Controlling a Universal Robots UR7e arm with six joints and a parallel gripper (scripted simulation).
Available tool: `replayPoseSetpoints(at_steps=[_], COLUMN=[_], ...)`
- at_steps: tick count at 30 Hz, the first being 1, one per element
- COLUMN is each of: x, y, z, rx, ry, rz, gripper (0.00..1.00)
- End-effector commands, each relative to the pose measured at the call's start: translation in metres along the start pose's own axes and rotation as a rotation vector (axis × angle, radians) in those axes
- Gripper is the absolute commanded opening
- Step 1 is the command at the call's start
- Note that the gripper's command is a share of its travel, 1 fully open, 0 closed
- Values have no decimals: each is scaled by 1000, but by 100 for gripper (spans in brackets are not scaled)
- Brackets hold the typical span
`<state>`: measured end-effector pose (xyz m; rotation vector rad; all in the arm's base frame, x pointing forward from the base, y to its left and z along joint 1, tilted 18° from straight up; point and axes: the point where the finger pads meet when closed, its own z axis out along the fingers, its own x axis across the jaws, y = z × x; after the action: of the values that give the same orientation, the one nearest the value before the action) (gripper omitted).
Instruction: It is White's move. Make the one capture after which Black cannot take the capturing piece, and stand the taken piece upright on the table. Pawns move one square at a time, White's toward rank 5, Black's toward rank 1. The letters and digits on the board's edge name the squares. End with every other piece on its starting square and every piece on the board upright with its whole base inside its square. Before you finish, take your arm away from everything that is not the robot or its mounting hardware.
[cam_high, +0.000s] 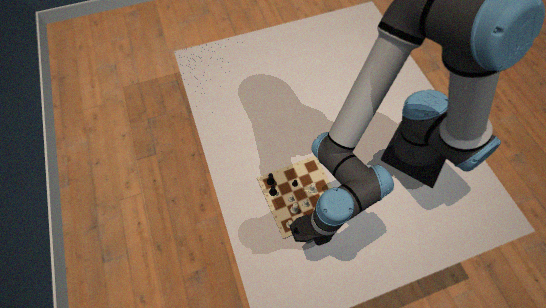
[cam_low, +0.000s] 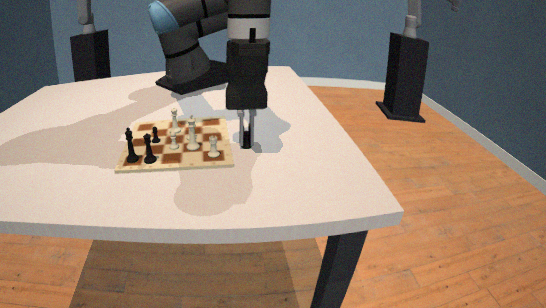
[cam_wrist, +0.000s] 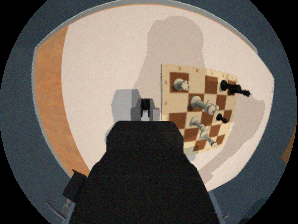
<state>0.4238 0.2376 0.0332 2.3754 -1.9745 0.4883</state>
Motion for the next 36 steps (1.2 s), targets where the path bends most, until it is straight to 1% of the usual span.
replayPoseSetpoints(at_steps=[1,14,15,17,18,20,21,23,24,26,27,36], x=[0,0,0,0,0,0,0,0,0,0,0,0], y=[0,0,0,0,0,0,0,0,0,0,0,0], z=[0,0,0,0,0,0,0,0,0,0,0,0], rx=[1,1,1,1,1,1,1,1,1,1,1,1], ry=[0,0,0,0,0,0,0,0,0,0,0,0], rz=[0,0,0,0,0,0,0,0,0,0,0,0], gripper=[0,0,14,14,27,27,41,41,54,54,68,68])
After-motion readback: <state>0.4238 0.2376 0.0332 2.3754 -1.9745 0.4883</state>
